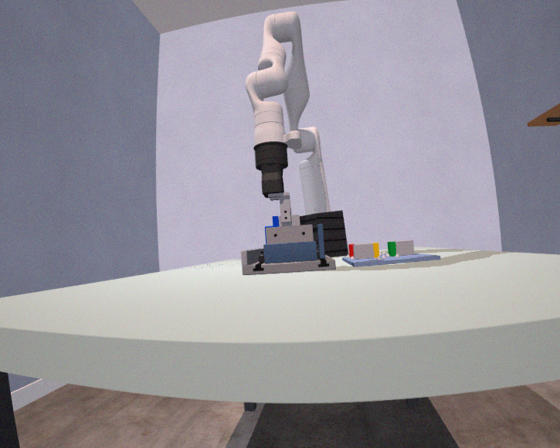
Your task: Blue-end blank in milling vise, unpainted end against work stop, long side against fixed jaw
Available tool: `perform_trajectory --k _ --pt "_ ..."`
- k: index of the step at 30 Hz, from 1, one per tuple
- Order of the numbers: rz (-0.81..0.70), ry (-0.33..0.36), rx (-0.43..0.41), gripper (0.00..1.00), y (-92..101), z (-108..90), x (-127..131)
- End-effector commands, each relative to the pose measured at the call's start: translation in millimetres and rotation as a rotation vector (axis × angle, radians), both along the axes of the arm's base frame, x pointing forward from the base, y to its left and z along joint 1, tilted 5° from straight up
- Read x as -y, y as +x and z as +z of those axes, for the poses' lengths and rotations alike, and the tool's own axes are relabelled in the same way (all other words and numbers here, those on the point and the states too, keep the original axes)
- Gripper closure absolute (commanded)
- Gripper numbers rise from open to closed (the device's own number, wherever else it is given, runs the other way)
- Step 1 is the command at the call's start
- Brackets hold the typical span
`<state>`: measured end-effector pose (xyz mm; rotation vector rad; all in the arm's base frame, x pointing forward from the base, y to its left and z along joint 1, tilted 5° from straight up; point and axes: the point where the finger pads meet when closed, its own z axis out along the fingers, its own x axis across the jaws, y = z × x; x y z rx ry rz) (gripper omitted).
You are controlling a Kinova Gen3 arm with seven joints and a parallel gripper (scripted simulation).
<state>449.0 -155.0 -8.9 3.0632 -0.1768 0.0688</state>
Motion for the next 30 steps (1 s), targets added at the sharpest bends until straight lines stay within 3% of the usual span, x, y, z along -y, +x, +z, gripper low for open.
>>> perform_trajectory --k 1,30 --pt "0.000 0.000 0.002 1.00 0.7 0.7 0.2" --pt "0.000 0.000 0.002 1.00 1.9 -1.3 -1.9"
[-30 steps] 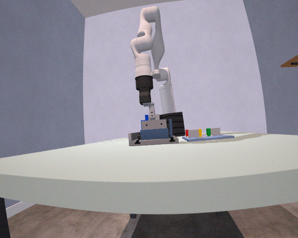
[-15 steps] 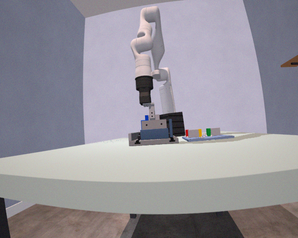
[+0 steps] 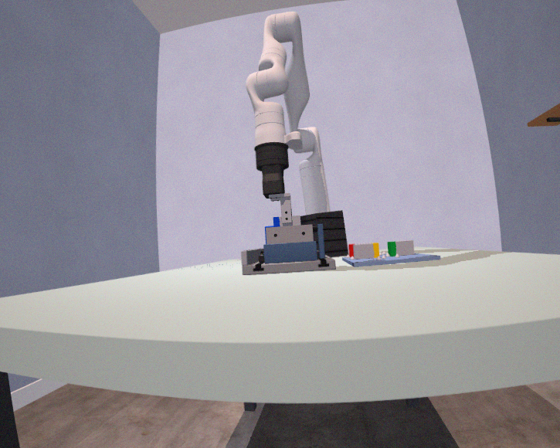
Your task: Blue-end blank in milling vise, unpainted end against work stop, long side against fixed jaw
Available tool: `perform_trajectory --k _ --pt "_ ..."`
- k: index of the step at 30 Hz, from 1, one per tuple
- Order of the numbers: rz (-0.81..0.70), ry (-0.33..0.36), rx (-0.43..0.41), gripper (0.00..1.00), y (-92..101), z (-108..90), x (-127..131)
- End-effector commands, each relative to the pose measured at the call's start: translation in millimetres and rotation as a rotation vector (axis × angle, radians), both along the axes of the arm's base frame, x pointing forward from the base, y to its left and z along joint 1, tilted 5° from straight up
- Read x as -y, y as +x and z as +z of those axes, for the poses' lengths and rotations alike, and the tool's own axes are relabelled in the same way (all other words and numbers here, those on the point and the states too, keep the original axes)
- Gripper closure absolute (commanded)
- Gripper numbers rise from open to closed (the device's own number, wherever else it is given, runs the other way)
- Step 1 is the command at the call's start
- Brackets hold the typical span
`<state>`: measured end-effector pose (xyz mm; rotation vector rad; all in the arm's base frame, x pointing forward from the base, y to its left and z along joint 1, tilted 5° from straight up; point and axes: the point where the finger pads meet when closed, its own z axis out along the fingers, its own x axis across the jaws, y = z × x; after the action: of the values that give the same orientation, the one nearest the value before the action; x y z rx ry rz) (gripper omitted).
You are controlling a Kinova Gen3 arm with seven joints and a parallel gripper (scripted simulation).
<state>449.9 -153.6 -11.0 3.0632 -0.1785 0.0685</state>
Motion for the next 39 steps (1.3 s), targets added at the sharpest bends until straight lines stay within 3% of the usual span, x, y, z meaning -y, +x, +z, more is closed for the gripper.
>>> perform_trajectory --k 1,39 --pt "0.001 0.000 0.002 1.00 1.1 0.7 -0.6" --pt "0.000 -0.001 0.002 1.00 3.3 0.4 -3.9"
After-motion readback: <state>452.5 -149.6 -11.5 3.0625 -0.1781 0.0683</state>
